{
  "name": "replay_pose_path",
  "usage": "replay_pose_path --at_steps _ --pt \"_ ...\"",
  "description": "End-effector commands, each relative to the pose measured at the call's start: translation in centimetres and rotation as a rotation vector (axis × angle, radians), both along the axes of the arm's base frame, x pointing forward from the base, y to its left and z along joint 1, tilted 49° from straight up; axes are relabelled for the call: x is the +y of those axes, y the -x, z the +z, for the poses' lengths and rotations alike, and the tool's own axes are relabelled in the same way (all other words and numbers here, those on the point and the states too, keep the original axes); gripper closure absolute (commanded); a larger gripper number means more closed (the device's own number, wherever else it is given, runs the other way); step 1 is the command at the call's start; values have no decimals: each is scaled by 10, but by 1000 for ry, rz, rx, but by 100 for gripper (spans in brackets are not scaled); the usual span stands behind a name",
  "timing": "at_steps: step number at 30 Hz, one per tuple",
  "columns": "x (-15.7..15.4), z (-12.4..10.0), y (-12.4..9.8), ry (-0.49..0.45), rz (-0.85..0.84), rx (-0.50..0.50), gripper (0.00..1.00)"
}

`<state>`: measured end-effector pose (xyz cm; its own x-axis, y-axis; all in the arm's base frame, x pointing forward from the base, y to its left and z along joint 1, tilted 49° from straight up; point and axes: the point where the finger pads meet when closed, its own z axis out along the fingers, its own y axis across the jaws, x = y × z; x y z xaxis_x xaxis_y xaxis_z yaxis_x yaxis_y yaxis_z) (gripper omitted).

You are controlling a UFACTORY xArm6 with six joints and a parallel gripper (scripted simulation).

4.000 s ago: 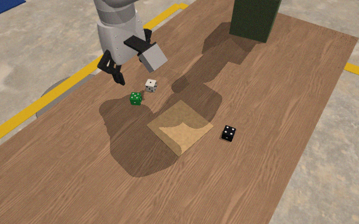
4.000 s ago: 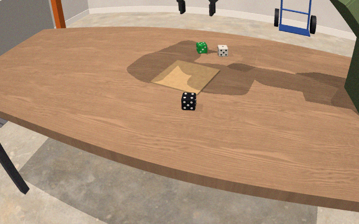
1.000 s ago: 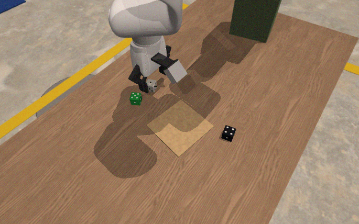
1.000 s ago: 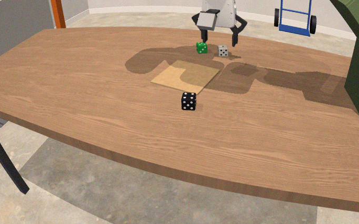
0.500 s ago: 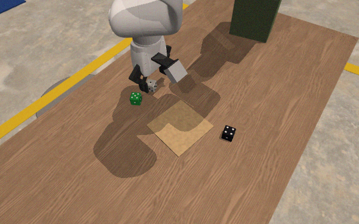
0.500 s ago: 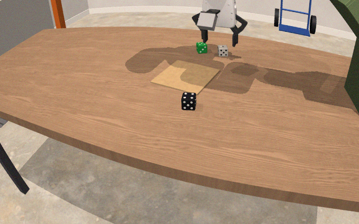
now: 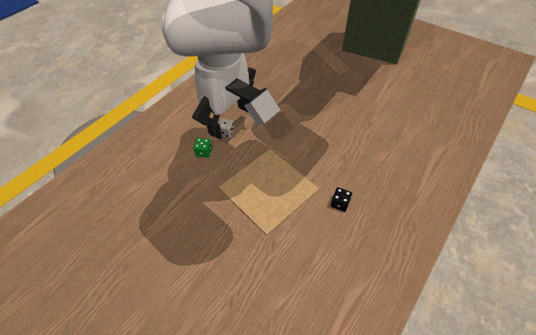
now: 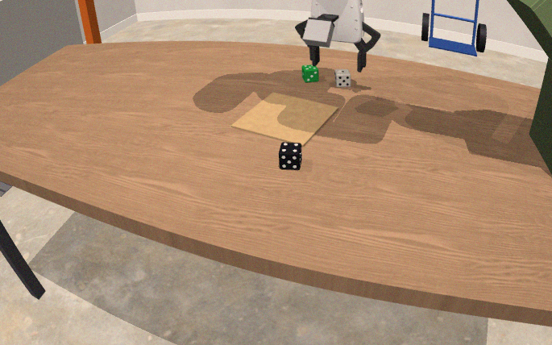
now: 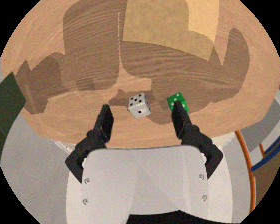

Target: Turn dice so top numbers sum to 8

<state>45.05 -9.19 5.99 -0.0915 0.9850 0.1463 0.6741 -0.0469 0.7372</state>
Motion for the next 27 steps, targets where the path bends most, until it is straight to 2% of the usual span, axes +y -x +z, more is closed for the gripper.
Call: replay_pose_path --at_steps 1,13,22,27 --pt "0 0 0 1 -1 -1 0" --pt "7 2 1 1 -1 -1 0" --pt "35 7 2 1 -1 -1 0" --pt "66 12 4 1 -1 -1 0"
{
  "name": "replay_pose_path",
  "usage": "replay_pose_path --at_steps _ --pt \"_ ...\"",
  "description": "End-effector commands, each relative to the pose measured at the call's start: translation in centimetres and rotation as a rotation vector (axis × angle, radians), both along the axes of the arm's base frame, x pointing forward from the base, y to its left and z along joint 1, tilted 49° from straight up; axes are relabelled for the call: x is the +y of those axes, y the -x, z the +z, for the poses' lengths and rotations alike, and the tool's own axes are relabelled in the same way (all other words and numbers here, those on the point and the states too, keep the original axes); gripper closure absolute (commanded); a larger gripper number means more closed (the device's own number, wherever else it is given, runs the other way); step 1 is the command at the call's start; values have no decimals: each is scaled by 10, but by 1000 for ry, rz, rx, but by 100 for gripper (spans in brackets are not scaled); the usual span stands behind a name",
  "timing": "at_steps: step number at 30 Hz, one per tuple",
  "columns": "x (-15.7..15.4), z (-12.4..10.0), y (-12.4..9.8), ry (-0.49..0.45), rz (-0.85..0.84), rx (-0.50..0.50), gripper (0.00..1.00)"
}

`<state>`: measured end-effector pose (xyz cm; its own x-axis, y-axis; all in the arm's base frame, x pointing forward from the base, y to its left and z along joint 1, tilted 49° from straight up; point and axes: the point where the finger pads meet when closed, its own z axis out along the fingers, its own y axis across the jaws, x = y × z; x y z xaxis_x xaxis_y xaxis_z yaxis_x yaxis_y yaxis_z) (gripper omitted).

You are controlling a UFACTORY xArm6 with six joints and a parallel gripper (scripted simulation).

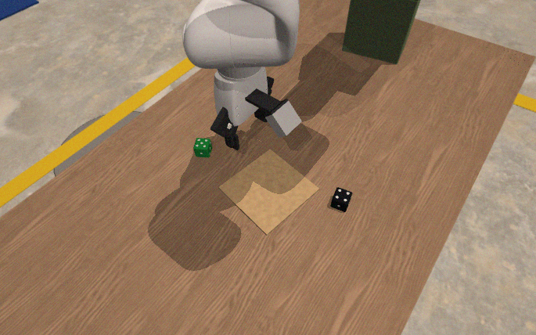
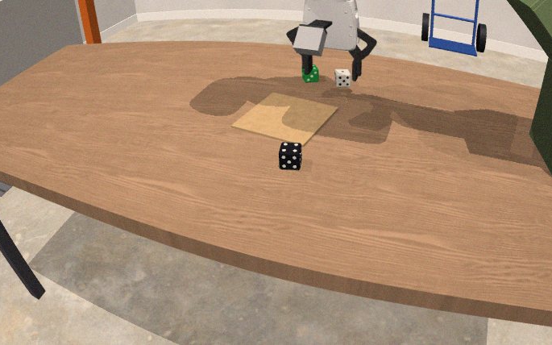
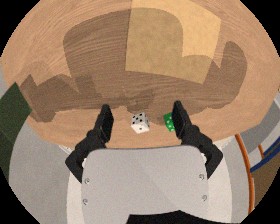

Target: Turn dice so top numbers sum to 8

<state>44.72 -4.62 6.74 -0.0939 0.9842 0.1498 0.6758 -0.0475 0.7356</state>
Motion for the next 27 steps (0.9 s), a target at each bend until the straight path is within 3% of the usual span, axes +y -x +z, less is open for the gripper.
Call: replay_pose_path --at_steps 1,10,12,27 --pt "28 6 2 4 -3 -3 0" --pt "95 18 6 4 -3 -3 0" --pt "95 18 6 4 -3 -3 0" --pt "191 34 13 4 -3 -3 0"
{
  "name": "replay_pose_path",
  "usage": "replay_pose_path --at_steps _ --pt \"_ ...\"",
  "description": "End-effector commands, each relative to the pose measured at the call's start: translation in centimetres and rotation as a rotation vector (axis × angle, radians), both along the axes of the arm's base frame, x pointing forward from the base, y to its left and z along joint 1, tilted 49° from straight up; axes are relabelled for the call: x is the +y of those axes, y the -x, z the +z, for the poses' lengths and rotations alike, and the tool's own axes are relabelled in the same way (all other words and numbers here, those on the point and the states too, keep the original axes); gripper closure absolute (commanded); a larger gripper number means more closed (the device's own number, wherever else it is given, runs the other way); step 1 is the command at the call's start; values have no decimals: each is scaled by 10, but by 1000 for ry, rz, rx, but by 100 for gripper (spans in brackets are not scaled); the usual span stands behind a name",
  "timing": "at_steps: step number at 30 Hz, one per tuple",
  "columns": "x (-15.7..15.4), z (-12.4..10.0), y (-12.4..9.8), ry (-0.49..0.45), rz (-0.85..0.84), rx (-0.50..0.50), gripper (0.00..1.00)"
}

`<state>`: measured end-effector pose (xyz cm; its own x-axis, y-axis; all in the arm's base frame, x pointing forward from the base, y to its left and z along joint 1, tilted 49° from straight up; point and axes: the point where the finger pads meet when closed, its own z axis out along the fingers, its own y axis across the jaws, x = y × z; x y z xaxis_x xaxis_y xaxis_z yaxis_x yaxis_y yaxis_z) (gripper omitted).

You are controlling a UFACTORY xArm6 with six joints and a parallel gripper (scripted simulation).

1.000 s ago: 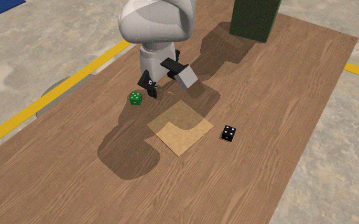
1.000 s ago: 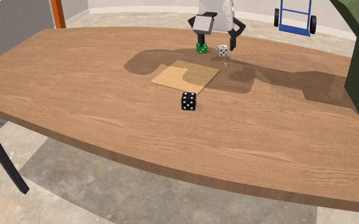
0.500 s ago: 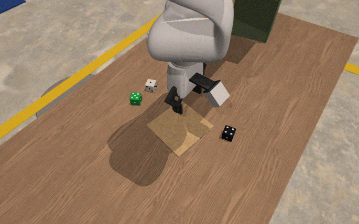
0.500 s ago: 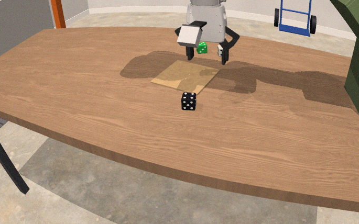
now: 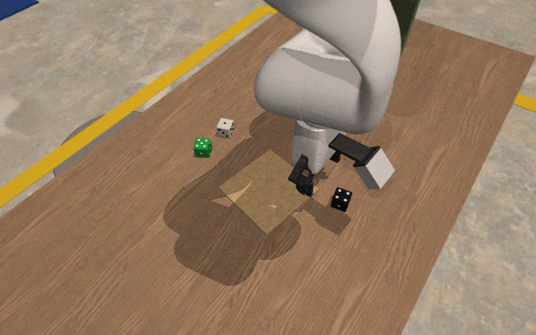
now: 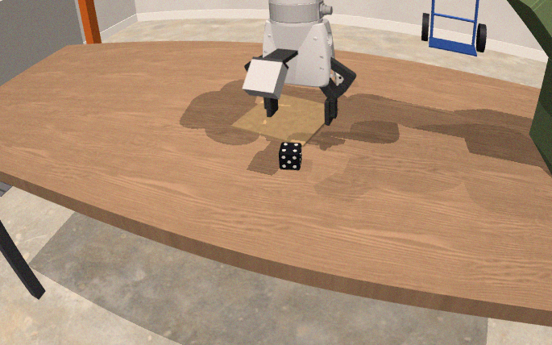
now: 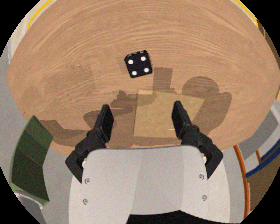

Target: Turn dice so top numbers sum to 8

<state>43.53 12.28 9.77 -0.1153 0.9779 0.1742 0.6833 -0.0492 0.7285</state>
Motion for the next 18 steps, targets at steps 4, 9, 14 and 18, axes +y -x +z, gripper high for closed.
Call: replay_pose_path --at_steps 4,9,14,18 --pt "32 6 2 28 -27 -11 0" --pt "52 10 3 28 -27 -11 0" --pt "66 12 4 28 -27 -11 0" --pt "72 13 4 28 -27 -11 0"
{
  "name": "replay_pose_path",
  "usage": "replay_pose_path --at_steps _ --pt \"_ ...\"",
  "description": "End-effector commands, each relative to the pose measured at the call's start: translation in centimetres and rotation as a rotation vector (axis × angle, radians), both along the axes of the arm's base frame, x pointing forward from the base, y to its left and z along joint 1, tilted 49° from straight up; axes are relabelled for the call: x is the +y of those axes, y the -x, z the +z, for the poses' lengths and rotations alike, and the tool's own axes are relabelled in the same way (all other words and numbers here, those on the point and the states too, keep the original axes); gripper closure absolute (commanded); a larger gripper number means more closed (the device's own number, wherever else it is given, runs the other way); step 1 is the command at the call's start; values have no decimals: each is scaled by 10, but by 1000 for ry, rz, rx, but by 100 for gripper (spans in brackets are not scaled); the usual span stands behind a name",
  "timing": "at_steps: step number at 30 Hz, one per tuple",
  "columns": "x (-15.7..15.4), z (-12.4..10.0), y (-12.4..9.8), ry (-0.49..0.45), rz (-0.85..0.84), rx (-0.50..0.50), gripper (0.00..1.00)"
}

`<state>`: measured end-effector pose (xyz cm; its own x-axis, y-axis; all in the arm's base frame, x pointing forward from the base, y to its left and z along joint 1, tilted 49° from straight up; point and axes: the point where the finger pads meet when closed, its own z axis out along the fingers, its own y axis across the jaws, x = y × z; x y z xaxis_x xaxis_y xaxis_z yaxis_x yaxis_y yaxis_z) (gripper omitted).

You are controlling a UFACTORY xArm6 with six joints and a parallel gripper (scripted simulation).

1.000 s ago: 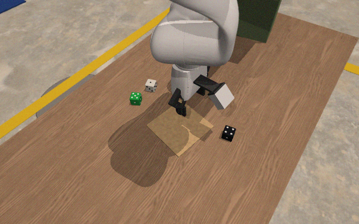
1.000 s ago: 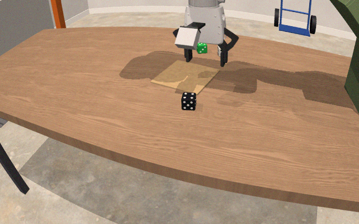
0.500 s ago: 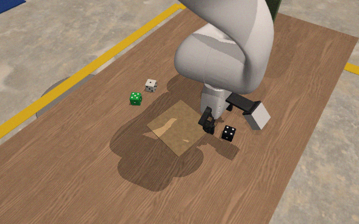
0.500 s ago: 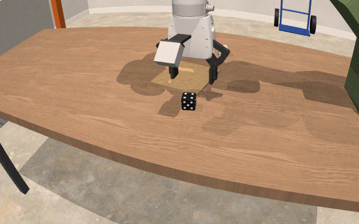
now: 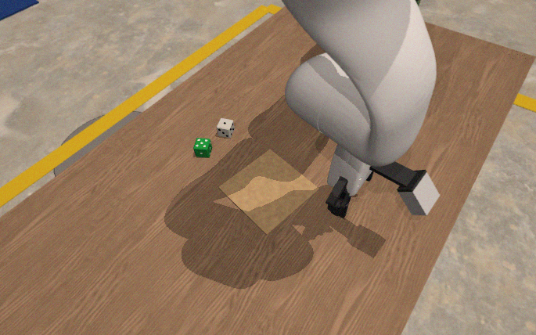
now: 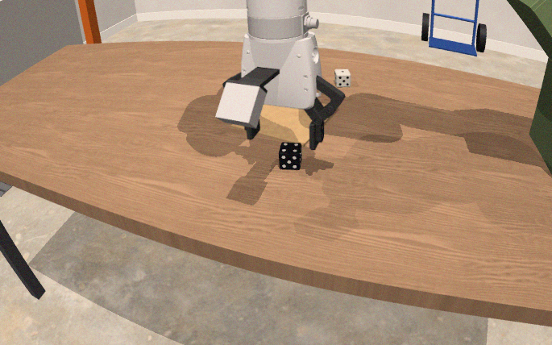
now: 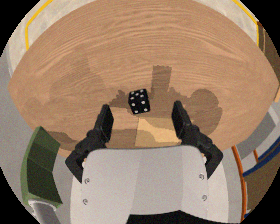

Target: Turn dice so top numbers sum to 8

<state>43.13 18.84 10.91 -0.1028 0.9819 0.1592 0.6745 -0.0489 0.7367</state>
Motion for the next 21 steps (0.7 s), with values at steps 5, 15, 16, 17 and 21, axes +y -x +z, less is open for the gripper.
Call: replay_pose_path --at_steps 5,15,16,17,21 --pt "10 2 0 14 -12 0 0" --pt "10 2 1 14 -12 0 0" --pt "10 2 1 14 -12 0 0" --pt "10 2 1 14 -12 0 0" --pt "10 2 1 14 -12 0 0"
